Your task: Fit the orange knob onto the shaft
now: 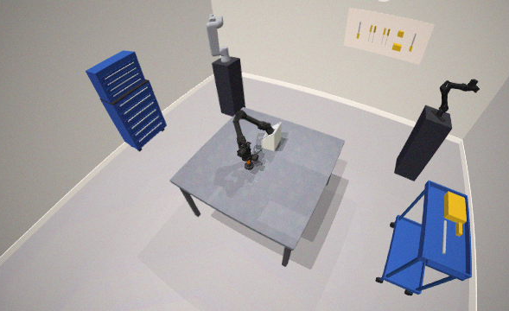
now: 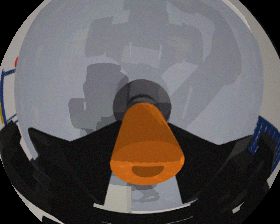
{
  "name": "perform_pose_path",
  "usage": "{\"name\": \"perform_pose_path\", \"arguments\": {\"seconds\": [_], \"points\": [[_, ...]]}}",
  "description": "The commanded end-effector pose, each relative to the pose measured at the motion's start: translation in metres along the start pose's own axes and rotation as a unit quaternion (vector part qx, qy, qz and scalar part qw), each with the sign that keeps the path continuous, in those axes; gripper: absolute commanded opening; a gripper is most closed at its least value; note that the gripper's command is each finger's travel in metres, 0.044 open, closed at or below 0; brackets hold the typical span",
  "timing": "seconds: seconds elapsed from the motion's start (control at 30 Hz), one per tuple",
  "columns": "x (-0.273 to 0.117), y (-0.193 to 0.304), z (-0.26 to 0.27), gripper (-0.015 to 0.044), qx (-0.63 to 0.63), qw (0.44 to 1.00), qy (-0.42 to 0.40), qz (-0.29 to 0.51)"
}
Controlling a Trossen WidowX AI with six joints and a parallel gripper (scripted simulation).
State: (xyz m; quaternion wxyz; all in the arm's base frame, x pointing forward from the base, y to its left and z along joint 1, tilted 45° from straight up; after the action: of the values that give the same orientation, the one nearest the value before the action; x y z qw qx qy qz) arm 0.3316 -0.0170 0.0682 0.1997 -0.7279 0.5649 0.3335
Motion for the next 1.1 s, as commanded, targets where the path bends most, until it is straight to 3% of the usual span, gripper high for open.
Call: {"name": "perform_pose_path", "arguments": {"seconds": [0.0,0.2,0.47,1.07], "points": [[0.0005,0.0012,0.0008,0.0,-0.002,1.0,0.0,0.002],[-0.0041,0.0016,0.0004,0.0,-0.006,1.0,0.0,0.002],[-0.0022,-0.0012,-0.0011,0.0,-0.107,0.994,0.0,0.002],[-0.0012,-0.0033,-0.0024,0.0,-0.106,0.994,0.0,0.002]]}}
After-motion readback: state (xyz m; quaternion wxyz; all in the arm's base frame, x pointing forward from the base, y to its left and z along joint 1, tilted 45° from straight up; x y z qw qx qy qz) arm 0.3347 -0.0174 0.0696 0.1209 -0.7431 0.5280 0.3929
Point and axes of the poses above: the point midway between the two fingers, 35 mm back from their tips, its own x axis out along the fingers, its own z axis across the jaws, y = z × x, the point moved 8 cm from there along -x, back along the fingers, and after that the axes turned 8 degrees about -x, right-handed, at the moved point
